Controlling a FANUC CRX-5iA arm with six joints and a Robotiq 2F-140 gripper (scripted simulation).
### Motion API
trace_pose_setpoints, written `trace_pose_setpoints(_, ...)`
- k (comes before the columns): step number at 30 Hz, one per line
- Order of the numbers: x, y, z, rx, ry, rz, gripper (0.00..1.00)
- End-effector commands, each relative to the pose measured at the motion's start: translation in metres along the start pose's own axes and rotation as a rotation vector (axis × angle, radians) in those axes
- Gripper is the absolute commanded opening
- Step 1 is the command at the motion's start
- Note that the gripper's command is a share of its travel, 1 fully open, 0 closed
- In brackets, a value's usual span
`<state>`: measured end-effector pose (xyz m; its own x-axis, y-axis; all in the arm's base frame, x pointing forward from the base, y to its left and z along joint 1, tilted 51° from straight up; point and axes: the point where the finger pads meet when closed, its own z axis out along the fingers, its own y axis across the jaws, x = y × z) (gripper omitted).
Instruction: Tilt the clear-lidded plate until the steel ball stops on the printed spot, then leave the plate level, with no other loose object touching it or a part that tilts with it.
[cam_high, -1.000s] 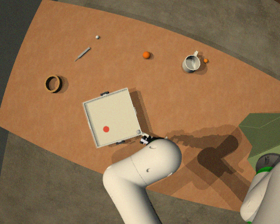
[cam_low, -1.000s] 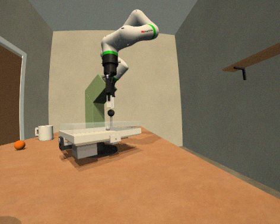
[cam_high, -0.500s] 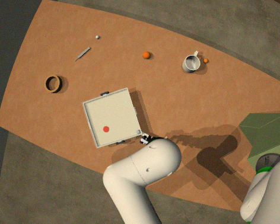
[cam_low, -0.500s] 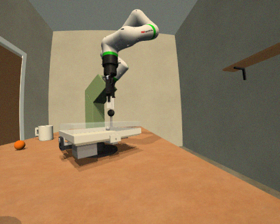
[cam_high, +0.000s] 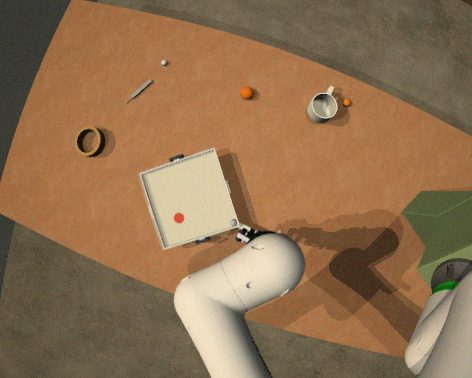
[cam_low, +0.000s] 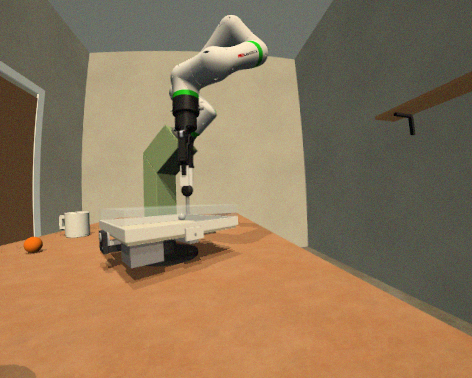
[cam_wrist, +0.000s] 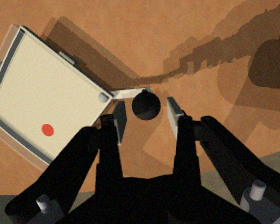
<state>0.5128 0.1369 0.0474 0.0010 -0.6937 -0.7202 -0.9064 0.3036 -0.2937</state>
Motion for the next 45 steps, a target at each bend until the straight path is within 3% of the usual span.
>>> trace_pose_setpoints(1, 0.0001, -0.0002, 0.0031, 0.0, 0.0, 0.0, 0.42)
trace_pose_setpoints(45, 0.0001, -0.0003, 0.0115, 0.0, 0.0, 0.0, 0.42)
